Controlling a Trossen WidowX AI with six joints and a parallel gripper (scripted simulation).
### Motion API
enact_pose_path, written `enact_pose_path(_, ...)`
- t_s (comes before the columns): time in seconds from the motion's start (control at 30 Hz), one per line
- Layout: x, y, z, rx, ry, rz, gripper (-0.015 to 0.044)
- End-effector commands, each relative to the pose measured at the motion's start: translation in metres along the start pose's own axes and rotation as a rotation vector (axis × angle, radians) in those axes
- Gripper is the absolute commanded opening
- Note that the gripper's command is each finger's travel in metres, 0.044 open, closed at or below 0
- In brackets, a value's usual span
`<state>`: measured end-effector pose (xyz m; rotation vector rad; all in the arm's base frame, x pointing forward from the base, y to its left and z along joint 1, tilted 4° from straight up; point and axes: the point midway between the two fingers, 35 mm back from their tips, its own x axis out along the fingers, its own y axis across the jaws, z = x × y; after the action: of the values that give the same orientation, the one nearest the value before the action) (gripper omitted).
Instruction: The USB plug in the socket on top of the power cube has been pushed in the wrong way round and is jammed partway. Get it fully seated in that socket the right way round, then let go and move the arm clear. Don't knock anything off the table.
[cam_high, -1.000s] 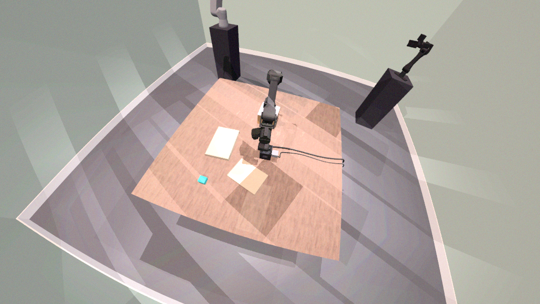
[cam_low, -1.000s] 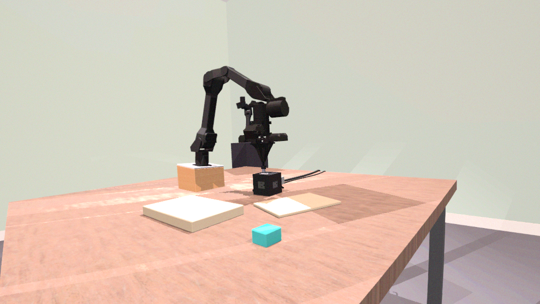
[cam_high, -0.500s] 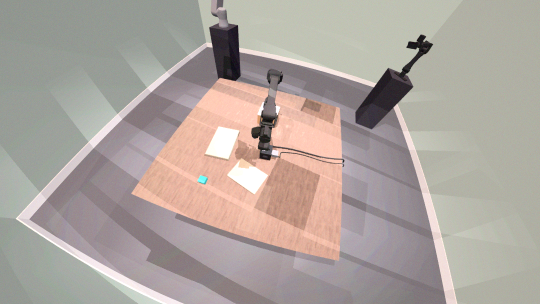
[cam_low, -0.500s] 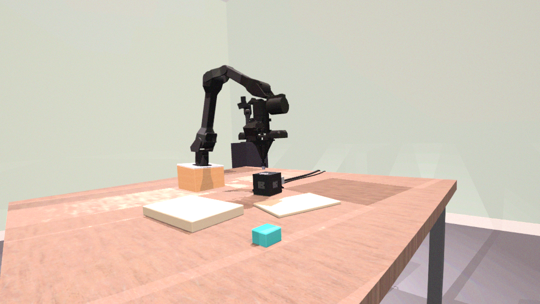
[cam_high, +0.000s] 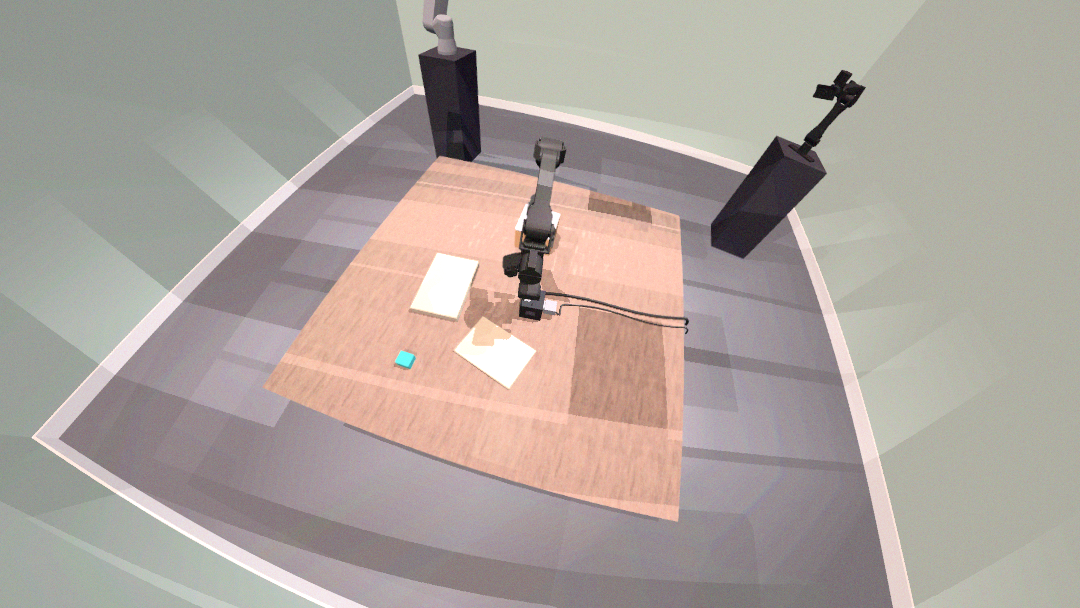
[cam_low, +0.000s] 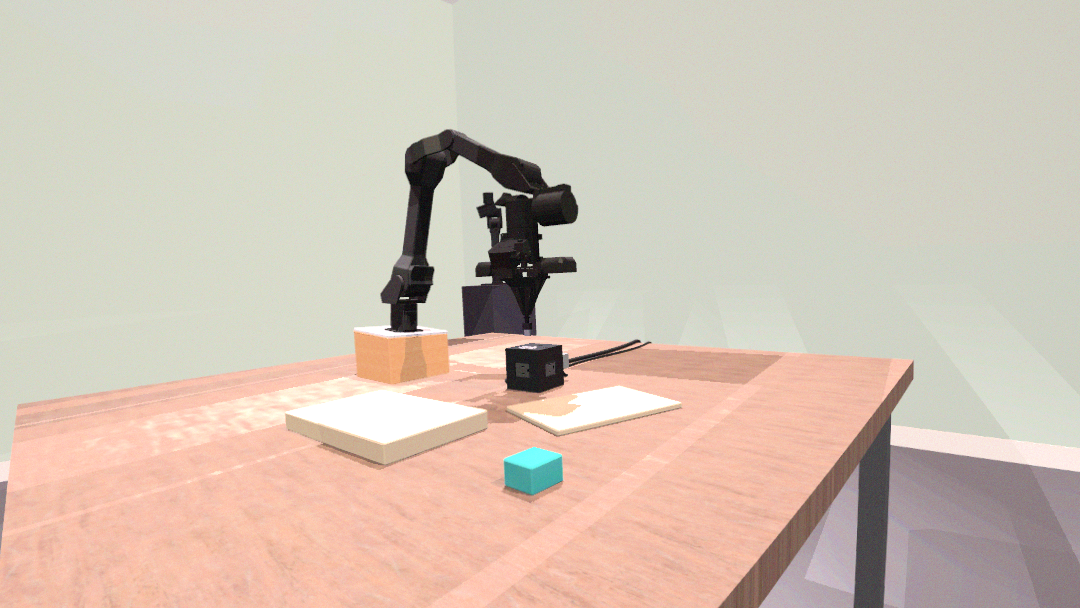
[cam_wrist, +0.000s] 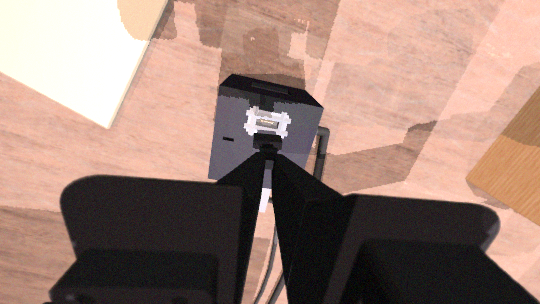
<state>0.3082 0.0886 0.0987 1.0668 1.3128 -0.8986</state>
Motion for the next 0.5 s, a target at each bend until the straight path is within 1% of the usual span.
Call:
enact_pose_path(0.0,0.0007,-0.0007,0.0000,-0.067,0.000,-0.003,0.0000)
enact_pose_path(0.47,0.0009,-0.0008,0.0000,-0.442,0.001,-0.003,0.0000)
